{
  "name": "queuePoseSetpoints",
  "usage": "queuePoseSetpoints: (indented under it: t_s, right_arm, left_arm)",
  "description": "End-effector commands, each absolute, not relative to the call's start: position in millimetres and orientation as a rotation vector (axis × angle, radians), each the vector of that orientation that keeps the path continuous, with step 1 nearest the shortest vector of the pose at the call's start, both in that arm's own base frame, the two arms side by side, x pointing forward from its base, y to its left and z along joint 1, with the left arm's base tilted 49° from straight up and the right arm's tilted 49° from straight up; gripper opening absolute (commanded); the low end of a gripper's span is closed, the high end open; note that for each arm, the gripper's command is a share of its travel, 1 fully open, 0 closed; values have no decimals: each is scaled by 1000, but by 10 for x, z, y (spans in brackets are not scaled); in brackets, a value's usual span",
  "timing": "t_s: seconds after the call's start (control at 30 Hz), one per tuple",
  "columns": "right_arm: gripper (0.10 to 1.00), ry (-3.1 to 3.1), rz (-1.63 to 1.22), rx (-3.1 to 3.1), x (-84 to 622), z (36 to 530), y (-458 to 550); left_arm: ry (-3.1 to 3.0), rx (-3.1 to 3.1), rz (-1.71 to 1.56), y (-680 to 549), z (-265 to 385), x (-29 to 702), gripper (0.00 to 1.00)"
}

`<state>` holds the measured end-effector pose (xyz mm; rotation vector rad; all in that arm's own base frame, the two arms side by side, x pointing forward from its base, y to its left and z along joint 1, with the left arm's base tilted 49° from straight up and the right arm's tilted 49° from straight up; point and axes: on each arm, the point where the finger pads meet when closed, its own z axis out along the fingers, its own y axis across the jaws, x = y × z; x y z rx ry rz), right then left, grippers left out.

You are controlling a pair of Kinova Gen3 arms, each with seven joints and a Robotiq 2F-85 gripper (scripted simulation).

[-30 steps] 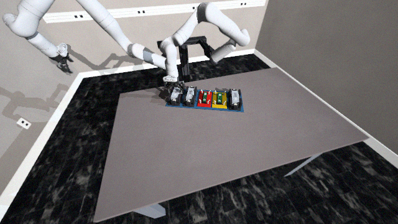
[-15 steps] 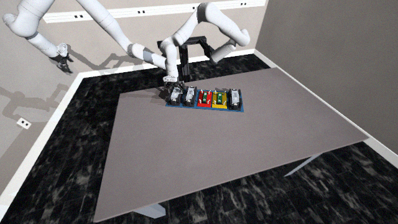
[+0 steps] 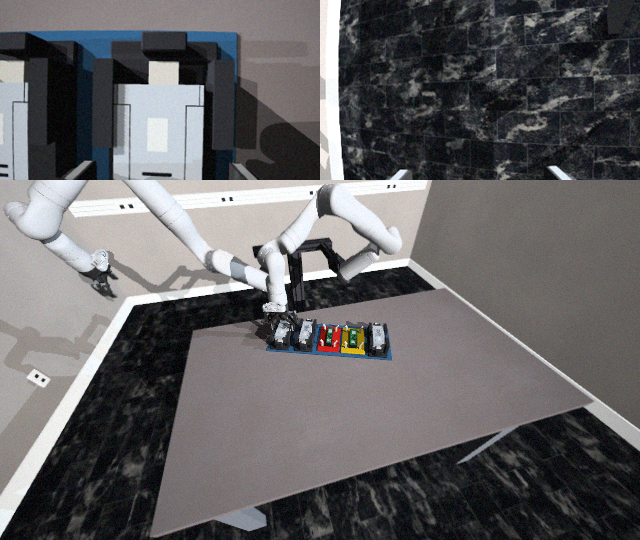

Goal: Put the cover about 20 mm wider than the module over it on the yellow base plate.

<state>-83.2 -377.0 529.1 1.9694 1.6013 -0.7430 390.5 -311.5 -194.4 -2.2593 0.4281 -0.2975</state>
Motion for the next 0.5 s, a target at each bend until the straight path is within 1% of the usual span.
queuePoseSetpoints:
  t_s: [0.0, 0.47]
  right_arm:
    - [999, 1600, -743, 1969, -835, 5296, -3768]
    - [999, 1600, -743, 1969, -835, 5296, -3768]
  left_arm:
    - [434, -2258, -295, -3101, -1949, 3907, 999]
    - [434, -2258, -295, -3065, -2003, 3936, 999]
